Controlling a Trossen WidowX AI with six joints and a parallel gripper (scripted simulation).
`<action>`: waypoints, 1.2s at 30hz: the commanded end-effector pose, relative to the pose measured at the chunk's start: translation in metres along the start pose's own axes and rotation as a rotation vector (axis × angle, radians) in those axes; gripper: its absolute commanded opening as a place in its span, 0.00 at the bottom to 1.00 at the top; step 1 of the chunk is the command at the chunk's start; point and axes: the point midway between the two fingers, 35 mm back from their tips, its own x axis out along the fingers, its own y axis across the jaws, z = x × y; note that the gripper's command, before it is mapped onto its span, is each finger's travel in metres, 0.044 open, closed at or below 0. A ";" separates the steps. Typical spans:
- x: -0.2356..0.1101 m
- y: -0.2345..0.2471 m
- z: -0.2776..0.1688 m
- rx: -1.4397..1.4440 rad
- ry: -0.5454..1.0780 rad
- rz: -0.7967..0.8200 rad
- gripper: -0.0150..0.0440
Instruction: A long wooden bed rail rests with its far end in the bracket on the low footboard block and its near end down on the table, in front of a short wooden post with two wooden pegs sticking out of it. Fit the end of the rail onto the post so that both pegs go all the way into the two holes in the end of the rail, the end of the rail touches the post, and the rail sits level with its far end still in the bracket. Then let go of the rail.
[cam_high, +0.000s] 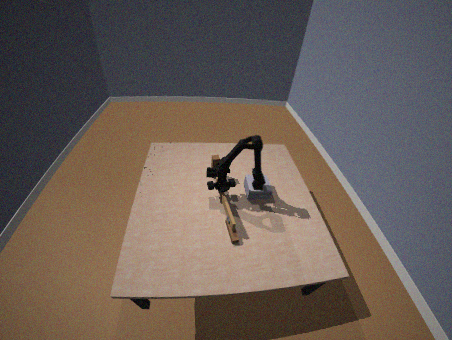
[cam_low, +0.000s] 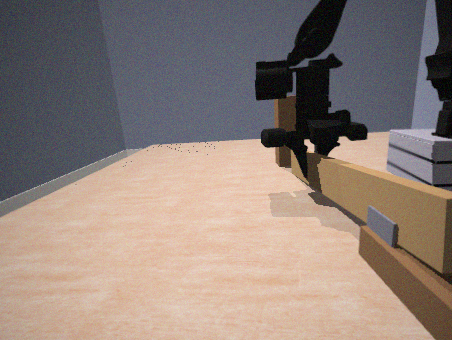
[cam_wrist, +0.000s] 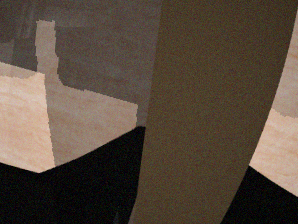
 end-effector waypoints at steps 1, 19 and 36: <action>0.000 0.000 0.001 0.000 -0.003 -0.001 0.31; -0.002 0.000 0.000 0.000 -0.003 -0.001 0.25; -0.011 -0.002 0.000 0.000 -0.003 -0.001 0.25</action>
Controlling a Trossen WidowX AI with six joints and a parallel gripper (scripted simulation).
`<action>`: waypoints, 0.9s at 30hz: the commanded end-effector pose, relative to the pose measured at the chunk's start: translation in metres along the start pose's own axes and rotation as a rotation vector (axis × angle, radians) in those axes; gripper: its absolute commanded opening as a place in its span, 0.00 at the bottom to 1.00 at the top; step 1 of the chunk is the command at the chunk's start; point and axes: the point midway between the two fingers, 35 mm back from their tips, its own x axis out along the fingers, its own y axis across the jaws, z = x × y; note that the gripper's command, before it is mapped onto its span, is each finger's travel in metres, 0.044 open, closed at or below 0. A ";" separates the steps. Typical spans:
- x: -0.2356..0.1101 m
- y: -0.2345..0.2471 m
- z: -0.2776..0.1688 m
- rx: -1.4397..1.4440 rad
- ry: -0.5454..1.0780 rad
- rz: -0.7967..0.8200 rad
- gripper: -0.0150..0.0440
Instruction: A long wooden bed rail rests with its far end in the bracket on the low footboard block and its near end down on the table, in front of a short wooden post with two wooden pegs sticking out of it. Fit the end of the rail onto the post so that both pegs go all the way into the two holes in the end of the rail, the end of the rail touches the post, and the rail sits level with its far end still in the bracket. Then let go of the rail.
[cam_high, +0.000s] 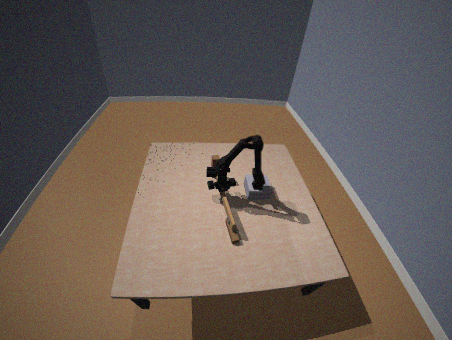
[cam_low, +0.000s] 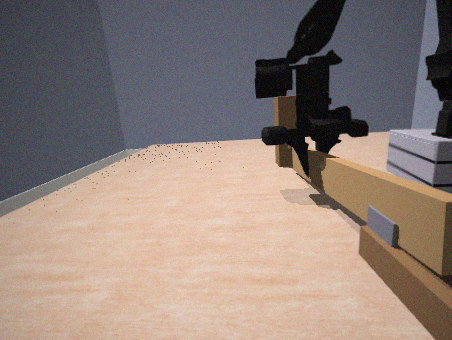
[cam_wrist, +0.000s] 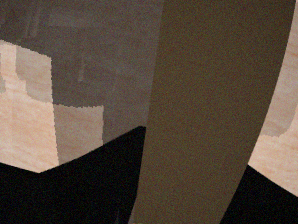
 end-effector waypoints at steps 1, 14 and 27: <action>-0.006 -0.004 0.000 -0.003 -0.004 -0.014 0.25; -0.012 -0.006 0.000 -0.003 -0.004 -0.014 0.25; -0.019 -0.007 0.000 -0.003 -0.004 -0.014 0.25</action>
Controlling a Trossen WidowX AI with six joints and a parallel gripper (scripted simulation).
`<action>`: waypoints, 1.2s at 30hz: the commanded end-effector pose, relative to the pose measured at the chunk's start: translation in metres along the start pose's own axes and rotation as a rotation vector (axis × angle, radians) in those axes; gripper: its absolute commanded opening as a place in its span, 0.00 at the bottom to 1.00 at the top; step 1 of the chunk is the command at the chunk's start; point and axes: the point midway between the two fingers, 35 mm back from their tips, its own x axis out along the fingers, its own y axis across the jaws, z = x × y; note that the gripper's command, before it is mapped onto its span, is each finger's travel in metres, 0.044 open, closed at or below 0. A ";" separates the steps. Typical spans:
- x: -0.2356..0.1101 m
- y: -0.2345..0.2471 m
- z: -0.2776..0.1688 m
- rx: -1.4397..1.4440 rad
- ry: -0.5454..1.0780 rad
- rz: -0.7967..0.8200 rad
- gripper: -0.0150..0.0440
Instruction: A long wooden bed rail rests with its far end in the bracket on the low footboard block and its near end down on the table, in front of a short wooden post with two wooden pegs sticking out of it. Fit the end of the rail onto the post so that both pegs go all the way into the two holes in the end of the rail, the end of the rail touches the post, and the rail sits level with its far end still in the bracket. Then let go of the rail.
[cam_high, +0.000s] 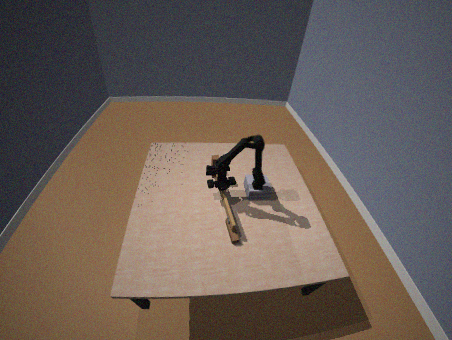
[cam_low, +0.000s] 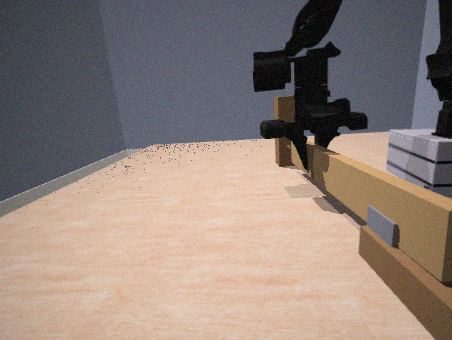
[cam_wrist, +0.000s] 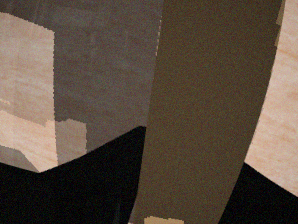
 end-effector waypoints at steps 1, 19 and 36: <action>-0.006 -0.004 0.000 0.000 -0.004 -0.018 0.25; -0.015 -0.005 0.000 0.000 -0.004 -0.019 0.25; -0.008 -0.003 0.000 0.000 -0.004 -0.018 0.25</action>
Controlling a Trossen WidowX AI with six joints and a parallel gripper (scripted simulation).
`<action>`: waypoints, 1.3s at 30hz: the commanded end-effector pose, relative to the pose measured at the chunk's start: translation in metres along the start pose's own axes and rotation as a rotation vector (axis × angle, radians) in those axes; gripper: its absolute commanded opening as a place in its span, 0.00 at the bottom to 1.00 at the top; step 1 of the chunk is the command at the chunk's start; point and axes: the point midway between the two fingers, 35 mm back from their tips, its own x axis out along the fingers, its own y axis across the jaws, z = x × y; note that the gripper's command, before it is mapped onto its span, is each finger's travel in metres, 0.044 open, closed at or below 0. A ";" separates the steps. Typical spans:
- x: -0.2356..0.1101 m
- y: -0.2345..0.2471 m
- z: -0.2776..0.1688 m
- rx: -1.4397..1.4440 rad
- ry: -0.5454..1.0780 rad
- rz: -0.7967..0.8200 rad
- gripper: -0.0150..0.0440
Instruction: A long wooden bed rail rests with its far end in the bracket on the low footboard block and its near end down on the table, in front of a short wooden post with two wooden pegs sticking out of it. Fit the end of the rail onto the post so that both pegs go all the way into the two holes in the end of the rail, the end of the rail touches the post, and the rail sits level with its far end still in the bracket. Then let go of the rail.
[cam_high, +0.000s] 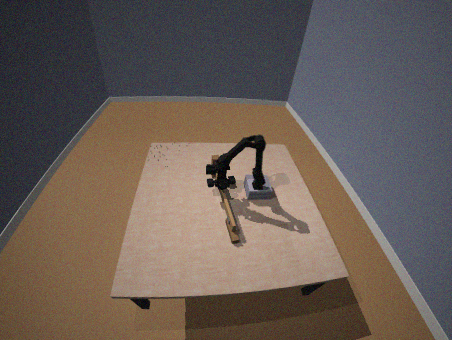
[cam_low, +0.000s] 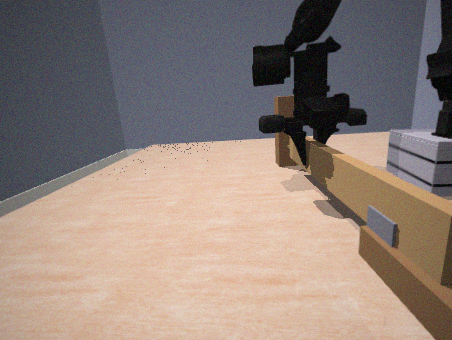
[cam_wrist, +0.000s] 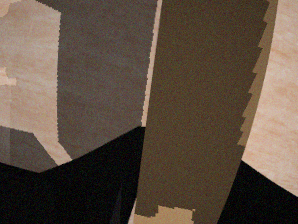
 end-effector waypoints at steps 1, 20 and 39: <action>0.000 0.000 0.000 0.004 -0.001 -0.004 0.25; -0.002 0.002 0.000 0.004 -0.001 -0.004 0.25; -0.002 0.002 0.000 0.004 -0.001 -0.004 0.25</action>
